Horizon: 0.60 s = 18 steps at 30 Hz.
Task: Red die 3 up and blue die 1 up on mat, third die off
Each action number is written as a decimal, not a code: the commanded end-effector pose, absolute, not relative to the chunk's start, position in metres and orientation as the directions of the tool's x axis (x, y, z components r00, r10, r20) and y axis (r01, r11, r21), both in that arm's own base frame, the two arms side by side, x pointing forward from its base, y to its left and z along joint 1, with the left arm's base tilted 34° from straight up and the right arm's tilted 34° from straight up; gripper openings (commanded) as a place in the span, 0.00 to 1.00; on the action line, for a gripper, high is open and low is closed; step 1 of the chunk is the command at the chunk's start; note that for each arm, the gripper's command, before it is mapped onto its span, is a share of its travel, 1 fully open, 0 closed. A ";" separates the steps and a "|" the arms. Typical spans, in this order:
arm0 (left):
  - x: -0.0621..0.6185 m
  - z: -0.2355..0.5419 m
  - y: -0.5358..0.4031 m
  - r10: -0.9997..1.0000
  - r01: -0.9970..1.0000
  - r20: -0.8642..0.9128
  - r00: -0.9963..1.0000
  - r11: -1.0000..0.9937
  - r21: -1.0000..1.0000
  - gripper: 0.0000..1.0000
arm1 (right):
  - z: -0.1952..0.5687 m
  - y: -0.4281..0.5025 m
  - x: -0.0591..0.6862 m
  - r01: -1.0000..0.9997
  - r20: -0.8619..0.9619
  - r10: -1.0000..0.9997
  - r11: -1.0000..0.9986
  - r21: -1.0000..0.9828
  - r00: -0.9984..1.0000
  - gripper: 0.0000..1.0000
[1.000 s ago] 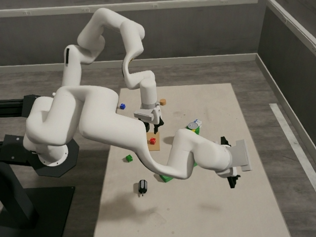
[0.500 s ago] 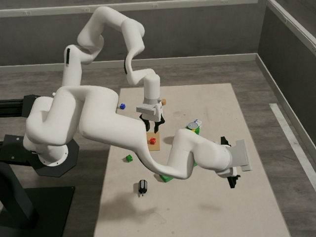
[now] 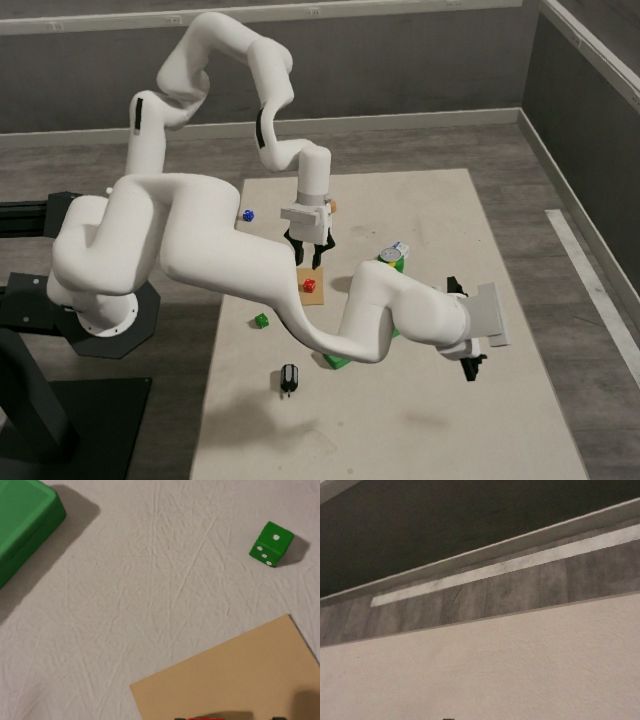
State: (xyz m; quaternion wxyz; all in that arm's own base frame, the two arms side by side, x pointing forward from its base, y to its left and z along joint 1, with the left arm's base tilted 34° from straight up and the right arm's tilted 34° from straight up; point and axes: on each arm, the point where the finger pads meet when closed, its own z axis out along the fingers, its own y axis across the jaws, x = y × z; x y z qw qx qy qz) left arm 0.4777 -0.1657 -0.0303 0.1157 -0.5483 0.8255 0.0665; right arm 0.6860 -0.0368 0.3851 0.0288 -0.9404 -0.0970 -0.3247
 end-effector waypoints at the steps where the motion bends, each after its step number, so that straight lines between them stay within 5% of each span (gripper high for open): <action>1: 0.479 -0.029 -0.166 -0.909 -0.920 -0.163 -0.384 0.391 -0.015 0.43 | 0.388 -0.036 0.686 0.202 0.620 0.165 -0.979 0.011 0.767 1.00; 18: 0.481 -0.028 -0.162 -0.919 -0.920 -0.050 -0.390 0.391 -0.016 0.43 | 0.388 -0.036 0.686 0.202 0.620 0.165 -0.979 0.011 0.767 1.00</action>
